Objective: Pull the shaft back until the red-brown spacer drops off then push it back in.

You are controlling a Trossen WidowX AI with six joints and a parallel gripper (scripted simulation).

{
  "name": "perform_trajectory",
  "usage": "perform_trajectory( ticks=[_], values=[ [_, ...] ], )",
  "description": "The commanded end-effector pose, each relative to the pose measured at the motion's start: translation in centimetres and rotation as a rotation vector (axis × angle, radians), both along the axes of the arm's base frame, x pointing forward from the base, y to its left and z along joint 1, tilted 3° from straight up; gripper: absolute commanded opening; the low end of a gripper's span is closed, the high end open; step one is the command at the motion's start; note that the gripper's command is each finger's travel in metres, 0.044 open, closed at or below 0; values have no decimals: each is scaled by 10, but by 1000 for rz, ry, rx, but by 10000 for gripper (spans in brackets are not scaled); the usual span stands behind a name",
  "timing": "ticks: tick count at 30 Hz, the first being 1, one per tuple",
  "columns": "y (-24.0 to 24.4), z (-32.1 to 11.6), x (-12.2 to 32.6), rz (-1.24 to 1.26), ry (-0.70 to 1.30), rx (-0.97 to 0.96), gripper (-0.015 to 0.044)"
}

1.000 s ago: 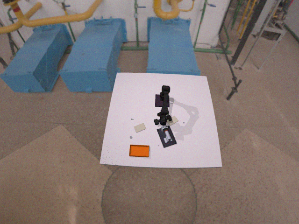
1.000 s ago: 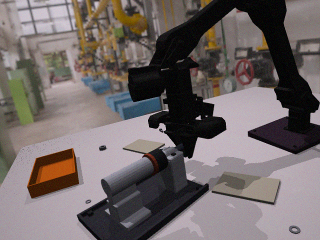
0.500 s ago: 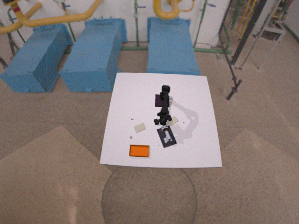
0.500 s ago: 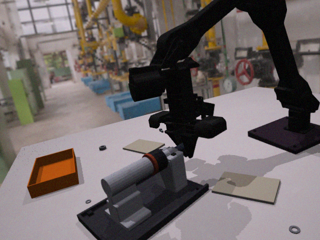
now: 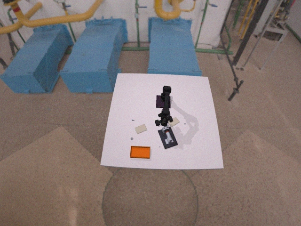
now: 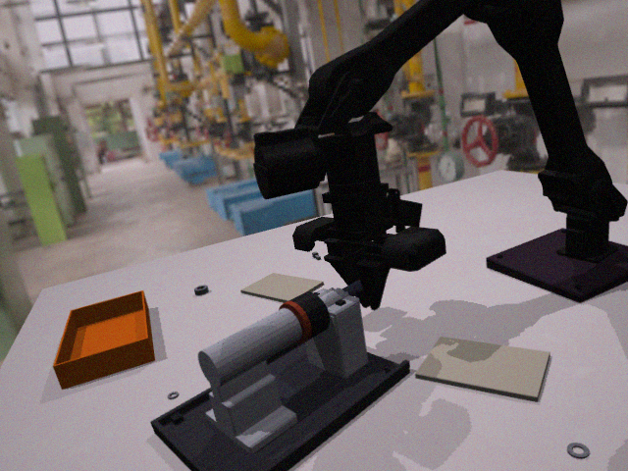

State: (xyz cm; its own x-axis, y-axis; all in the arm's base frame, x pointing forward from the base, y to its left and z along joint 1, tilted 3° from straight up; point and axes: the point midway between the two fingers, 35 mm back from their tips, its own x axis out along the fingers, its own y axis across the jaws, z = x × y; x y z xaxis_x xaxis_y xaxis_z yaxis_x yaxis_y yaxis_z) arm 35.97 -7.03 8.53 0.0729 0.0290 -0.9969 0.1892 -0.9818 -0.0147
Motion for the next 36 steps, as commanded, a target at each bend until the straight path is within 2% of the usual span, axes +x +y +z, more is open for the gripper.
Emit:
perform_trajectory(
  ticks=[1,36],
  values=[
    [0,0,-1,4,1,-1,0],
    [-1,0,-4,0,1,0,0]
  ],
)
